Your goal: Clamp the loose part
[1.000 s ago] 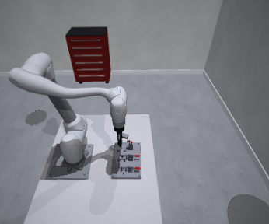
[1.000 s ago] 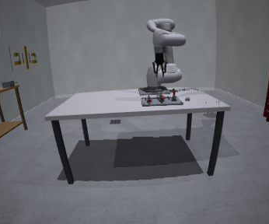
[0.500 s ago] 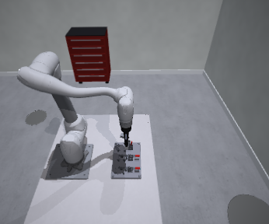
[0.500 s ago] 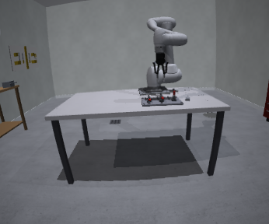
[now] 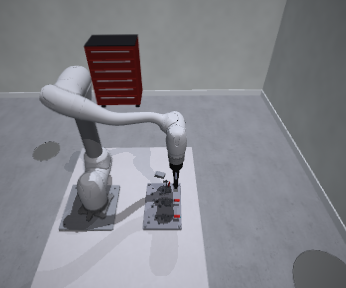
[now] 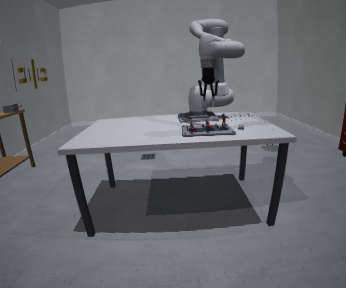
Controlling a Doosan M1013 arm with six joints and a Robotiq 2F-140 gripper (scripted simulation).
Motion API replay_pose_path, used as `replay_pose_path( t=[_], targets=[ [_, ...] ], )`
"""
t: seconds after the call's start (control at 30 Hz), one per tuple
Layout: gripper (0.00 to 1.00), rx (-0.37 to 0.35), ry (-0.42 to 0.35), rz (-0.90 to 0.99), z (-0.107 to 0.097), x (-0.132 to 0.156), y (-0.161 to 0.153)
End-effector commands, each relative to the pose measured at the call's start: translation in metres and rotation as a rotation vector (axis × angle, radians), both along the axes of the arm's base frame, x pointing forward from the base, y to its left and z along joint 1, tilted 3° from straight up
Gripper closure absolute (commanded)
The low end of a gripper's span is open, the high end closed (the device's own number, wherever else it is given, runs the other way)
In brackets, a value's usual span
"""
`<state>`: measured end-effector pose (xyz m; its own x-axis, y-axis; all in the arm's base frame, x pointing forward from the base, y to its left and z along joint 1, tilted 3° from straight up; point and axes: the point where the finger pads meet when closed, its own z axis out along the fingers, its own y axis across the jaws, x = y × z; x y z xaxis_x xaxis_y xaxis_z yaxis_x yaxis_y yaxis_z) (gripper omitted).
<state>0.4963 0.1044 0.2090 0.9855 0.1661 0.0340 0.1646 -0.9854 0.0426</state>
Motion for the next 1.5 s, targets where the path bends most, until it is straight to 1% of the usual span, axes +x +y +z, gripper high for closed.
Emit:
replay_pose_path(
  t=[0.0, 0.33, 0.57, 0.63, 0.83, 1.13, 1.2, 1.47],
  targets=[
    [0.65, 0.000, 0.000, 0.000, 0.000, 0.006, 0.001],
    [0.65, 0.000, 0.000, 0.000, 0.000, 0.008, 0.001],
    [0.65, 0.000, 0.000, 0.000, -0.010, 0.008, 0.001],
    [0.65, 0.000, 0.000, 0.000, -0.010, 0.008, 0.001],
    [0.65, 0.000, 0.000, 0.000, -0.030, 0.009, 0.000],
    [0.65, 0.000, 0.000, 0.000, -0.069, 0.011, -0.001],
    [0.65, 0.000, 0.000, 0.000, -0.069, 0.011, -0.001],
    [0.65, 0.000, 0.000, 0.000, -0.096, 0.012, -0.002]
  ],
)
